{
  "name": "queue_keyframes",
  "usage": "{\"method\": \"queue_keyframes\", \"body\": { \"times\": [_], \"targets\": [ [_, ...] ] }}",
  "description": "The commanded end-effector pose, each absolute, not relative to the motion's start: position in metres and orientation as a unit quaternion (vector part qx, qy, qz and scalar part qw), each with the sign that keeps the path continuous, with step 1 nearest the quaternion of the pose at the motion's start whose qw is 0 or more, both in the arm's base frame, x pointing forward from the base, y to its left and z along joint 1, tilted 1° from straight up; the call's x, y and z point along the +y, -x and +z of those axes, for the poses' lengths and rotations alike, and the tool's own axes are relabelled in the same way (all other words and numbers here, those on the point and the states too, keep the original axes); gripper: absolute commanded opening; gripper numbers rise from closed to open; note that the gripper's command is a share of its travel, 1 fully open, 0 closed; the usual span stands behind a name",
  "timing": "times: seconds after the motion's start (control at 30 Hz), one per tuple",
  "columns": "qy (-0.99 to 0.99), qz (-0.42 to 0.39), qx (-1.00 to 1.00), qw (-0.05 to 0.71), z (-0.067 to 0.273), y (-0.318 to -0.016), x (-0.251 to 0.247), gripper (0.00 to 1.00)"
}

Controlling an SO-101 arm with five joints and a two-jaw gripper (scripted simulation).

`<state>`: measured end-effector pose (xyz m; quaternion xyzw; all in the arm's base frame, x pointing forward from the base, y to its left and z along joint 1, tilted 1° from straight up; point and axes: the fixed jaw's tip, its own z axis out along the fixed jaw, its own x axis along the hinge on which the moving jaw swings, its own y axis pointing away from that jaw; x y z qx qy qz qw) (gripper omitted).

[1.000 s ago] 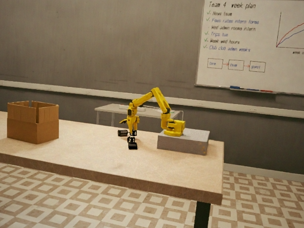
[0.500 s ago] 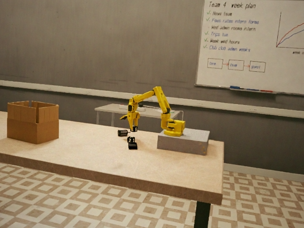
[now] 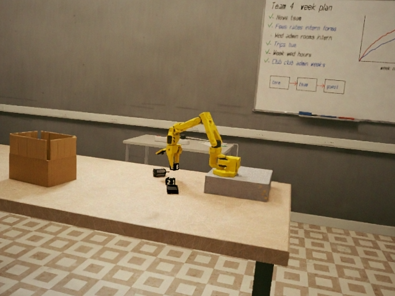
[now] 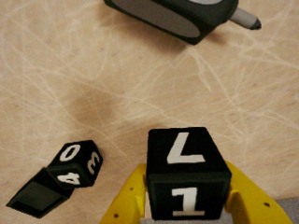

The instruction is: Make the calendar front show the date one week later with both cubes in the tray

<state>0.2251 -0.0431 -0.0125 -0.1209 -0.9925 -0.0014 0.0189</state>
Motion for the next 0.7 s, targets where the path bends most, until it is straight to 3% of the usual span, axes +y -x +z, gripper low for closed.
{"method": "queue_keyframes", "body": {
  "times": [0.0,0.67],
  "targets": [
    [0.102,-0.002,-0.995,0.014,-0.01,-0.222,-0.048,0.0],
    [-0.106,-0.008,-0.994,0.013,-0.014,-0.187,-0.086,0.0]
  ]
}}
